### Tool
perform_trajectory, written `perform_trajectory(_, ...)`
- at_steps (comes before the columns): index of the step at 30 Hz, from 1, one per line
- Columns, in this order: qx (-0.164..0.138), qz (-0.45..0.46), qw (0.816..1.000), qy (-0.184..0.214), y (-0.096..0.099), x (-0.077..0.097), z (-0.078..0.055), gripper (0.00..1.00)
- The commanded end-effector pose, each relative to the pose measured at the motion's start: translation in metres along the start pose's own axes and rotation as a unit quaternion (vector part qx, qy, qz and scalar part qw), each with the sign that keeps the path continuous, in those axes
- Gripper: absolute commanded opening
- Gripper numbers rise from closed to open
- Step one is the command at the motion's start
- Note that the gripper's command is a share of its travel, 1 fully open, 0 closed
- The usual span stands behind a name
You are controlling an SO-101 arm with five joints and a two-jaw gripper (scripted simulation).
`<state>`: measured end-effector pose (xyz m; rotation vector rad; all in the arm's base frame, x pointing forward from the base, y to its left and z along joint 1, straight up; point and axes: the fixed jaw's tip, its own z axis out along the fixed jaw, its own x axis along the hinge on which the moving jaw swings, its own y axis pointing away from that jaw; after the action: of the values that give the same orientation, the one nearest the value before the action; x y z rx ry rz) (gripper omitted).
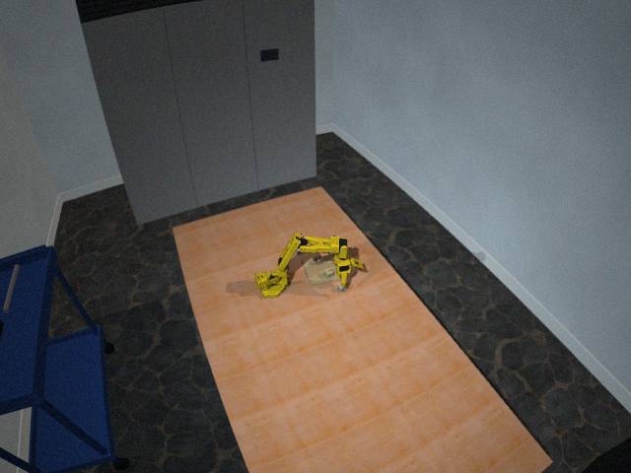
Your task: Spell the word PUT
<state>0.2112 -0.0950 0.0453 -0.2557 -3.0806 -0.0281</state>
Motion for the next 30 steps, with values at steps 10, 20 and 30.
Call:
perform_trajectory(10,0.015,0.000,0.999,-0.052,-0.0039,-0.0088,-0.0196,0.32)
perform_trajectory(20,0.015,0.000,0.999,-0.052,-0.0039,-0.0089,-0.0194,0.32)
perform_trajectory(30,0.015,0.000,0.999,-0.052,-0.0043,-0.0103,-0.0126,0.32)
